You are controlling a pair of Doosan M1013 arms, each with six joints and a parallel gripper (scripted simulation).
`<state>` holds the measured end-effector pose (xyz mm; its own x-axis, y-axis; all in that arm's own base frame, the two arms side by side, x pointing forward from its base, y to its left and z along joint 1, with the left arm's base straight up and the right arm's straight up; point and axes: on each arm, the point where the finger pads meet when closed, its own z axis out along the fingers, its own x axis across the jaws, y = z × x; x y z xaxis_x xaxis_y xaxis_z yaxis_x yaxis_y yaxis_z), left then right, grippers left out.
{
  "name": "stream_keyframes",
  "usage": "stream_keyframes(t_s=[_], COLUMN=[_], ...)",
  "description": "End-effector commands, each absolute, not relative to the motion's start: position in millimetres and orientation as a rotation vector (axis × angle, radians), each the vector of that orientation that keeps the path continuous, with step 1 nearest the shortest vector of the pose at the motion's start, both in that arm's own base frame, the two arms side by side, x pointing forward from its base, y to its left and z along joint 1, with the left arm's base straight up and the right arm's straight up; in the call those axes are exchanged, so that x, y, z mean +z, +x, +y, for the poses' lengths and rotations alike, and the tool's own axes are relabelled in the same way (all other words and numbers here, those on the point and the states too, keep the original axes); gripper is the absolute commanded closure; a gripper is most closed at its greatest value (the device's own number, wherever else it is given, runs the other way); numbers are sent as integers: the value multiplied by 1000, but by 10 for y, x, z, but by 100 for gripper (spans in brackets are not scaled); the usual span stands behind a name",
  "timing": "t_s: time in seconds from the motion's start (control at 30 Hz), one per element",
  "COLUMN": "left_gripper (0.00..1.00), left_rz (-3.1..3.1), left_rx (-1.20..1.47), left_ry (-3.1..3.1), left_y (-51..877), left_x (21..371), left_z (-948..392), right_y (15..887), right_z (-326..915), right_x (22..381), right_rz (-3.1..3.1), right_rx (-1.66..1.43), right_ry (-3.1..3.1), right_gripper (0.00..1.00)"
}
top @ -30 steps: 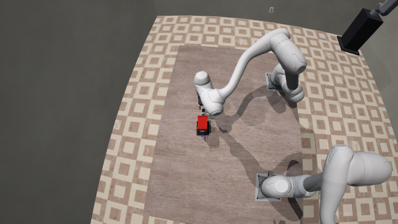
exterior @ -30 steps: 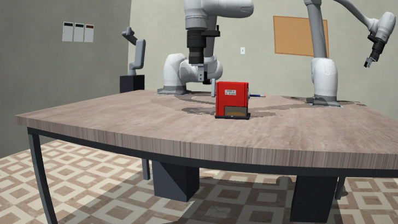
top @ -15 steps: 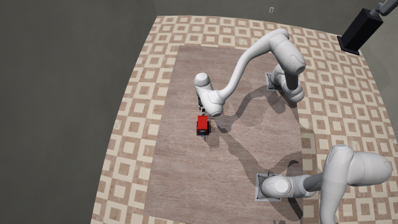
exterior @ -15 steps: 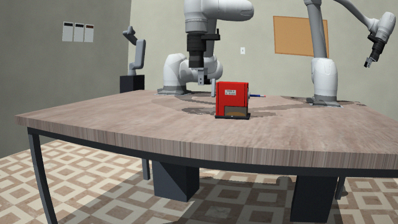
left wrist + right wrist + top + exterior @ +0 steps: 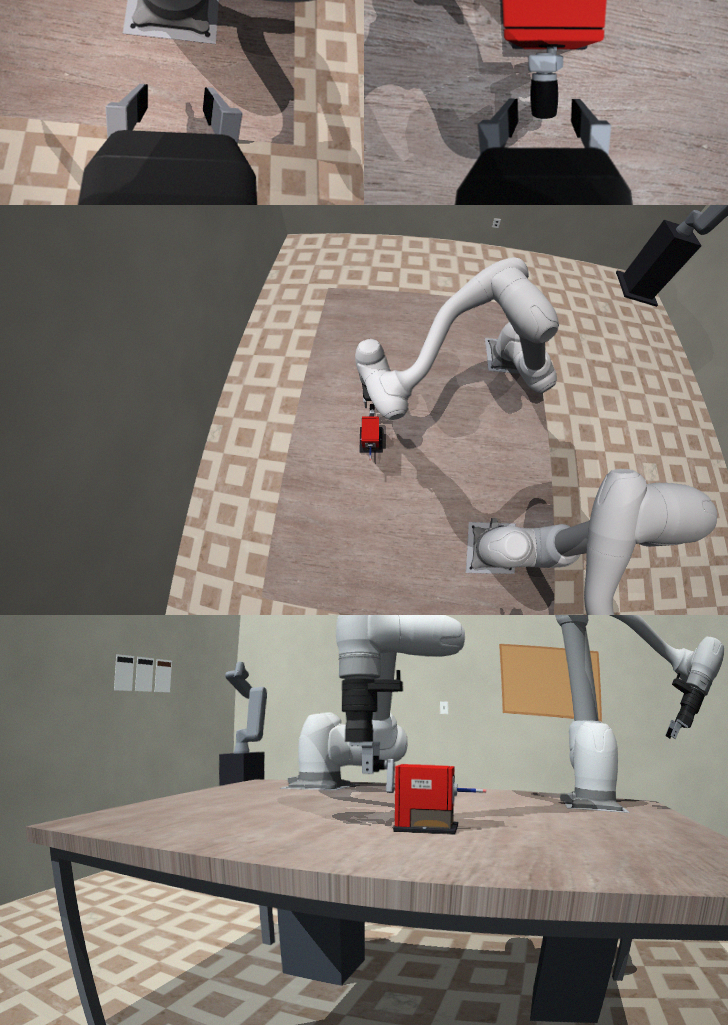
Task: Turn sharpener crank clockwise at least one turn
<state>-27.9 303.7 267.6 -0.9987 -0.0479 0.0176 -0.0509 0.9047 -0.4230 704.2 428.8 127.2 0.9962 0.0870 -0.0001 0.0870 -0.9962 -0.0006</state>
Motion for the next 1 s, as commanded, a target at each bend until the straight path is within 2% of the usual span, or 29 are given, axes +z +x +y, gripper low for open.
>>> stream_keyframes(t_s=[0.0, 0.57, 0.6, 0.97], left_gripper=[0, 0, 0, 0], left_rz=[-3054, -3054, -3054, -3054], left_rx=[677, 677, 677, 677], left_ry=[72, 72, 72, 72], left_y=[-314, -314, -314, -314], left_x=[2689, 2689, 2689, 2689], left_z=[3017, 3017, 3017, 3017], right_y=[7040, 7041, 7041, 7042], right_z=[4293, 4294, 4294, 4294], right_x=[1252, 1254, 1254, 1255], right_rz=[-144, -144, -144, -144], right_rx=[-3, -3, -3, -3], right_ry=[-3138, -3138, -3138, -3138], right_gripper=[3, 3, 100, 100])
